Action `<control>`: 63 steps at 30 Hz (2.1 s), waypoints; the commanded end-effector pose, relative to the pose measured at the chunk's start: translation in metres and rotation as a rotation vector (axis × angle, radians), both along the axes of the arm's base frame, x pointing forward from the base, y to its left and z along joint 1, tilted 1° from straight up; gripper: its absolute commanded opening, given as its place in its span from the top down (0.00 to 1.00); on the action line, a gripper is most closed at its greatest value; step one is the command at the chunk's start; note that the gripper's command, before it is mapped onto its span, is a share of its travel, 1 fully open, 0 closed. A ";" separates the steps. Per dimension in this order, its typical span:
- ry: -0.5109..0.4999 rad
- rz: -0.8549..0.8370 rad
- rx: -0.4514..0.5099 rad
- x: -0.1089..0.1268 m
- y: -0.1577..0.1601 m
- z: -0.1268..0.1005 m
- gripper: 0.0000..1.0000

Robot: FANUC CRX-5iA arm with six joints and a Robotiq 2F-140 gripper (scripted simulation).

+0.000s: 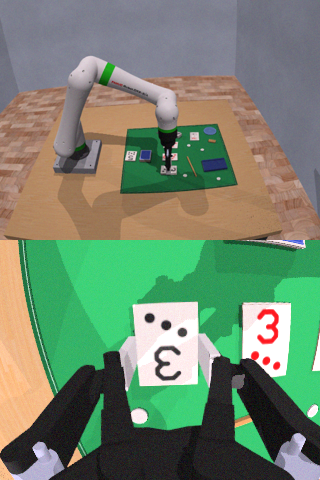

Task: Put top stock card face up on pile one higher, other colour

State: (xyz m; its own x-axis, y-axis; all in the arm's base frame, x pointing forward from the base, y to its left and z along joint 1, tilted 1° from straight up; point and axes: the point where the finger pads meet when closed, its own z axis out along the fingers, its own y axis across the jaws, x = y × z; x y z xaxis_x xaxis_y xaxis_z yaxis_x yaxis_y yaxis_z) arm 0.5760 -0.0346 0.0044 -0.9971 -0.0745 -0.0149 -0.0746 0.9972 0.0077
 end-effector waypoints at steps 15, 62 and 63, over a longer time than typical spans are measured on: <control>-0.001 0.000 0.000 0.000 0.000 -0.001 0.59; -0.001 0.000 0.000 0.000 0.000 -0.006 0.50; -0.001 0.000 0.000 0.000 0.000 -0.006 0.50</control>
